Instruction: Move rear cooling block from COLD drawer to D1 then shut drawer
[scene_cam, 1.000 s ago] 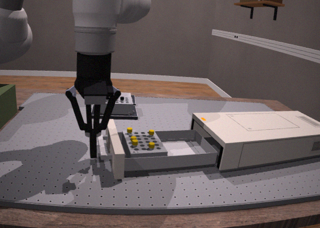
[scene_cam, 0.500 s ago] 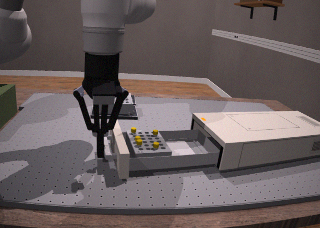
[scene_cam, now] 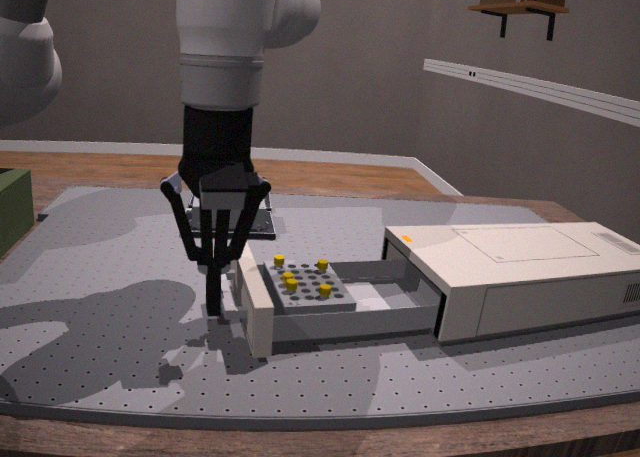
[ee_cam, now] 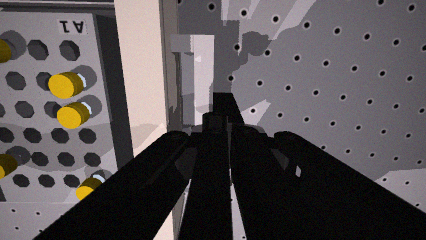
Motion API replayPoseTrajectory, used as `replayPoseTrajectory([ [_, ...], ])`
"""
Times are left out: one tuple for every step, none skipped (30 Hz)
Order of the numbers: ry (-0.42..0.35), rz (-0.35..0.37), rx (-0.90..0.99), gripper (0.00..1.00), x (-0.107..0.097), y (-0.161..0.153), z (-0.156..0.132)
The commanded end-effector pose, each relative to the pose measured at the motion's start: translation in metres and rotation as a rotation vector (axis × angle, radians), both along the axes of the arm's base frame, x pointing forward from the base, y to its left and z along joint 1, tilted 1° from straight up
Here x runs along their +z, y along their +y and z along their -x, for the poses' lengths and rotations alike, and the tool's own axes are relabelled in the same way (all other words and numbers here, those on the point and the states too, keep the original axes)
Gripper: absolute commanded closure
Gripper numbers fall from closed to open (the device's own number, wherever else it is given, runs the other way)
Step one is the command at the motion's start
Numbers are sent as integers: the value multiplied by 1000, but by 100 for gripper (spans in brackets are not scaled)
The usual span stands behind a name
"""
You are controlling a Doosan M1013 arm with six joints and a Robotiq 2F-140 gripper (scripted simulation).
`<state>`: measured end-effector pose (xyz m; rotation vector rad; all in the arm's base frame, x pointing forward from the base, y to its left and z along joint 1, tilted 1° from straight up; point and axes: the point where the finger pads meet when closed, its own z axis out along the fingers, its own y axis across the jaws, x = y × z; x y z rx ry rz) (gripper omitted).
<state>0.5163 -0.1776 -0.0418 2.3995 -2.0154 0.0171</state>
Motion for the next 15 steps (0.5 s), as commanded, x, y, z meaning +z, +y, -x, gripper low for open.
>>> replayPoseTrajectory([
  [-1, 0, 0, 90, 1, 1, -5],
  [-1, 0, 0, 90, 1, 1, -6],
  [-1, 0, 0, 90, 1, 1, -7],
  [-1, 0, 0, 90, 1, 1, -9],
  [-1, 0, 0, 90, 1, 2, -10],
  [-1, 0, 0, 90, 1, 2, -11],
  [-1, 0, 0, 90, 1, 2, -12],
  [-1, 0, 0, 90, 1, 2, -14],
  [-1, 0, 0, 90, 1, 2, -15],
  [-1, 0, 0, 90, 1, 3, -16],
  [-1, 0, 0, 90, 1, 3, -18],
  [-1, 0, 0, 90, 1, 3, -18],
  [-1, 0, 0, 90, 1, 3, -18],
  [-1, 0, 0, 90, 1, 3, -19],
  [-1, 0, 0, 90, 1, 3, -20],
])
